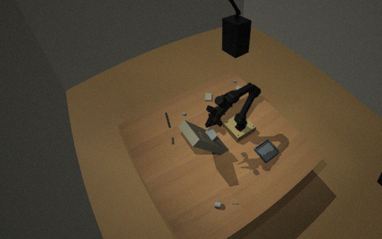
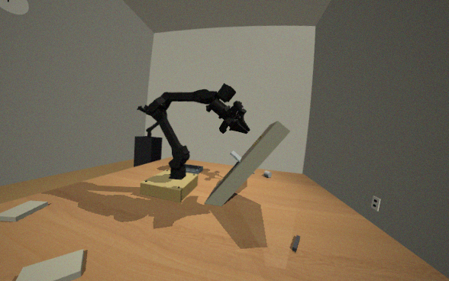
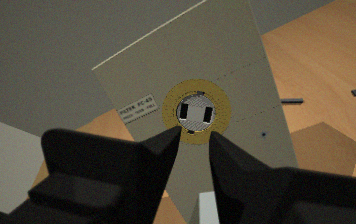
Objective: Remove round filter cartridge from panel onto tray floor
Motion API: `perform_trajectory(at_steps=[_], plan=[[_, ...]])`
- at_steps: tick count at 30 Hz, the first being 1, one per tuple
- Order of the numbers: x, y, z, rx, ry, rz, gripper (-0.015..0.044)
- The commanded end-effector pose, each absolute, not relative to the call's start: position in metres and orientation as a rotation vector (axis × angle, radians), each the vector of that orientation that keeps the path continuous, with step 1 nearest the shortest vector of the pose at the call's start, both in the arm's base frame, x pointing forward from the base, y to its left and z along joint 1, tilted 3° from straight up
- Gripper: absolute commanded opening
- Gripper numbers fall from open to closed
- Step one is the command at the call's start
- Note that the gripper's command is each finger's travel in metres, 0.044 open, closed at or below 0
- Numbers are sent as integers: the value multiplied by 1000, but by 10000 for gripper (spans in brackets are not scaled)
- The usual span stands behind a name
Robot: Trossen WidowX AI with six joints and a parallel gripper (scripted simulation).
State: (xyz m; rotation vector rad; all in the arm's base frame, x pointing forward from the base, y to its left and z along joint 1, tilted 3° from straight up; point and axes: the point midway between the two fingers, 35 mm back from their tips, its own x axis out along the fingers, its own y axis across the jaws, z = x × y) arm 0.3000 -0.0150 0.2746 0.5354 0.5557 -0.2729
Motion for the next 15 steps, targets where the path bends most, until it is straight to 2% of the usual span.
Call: perform_trajectory(at_steps=[1,15], plan=[[306,-15,270,539,563,-271,111],[324,-17,257,539,561,-270,111]])
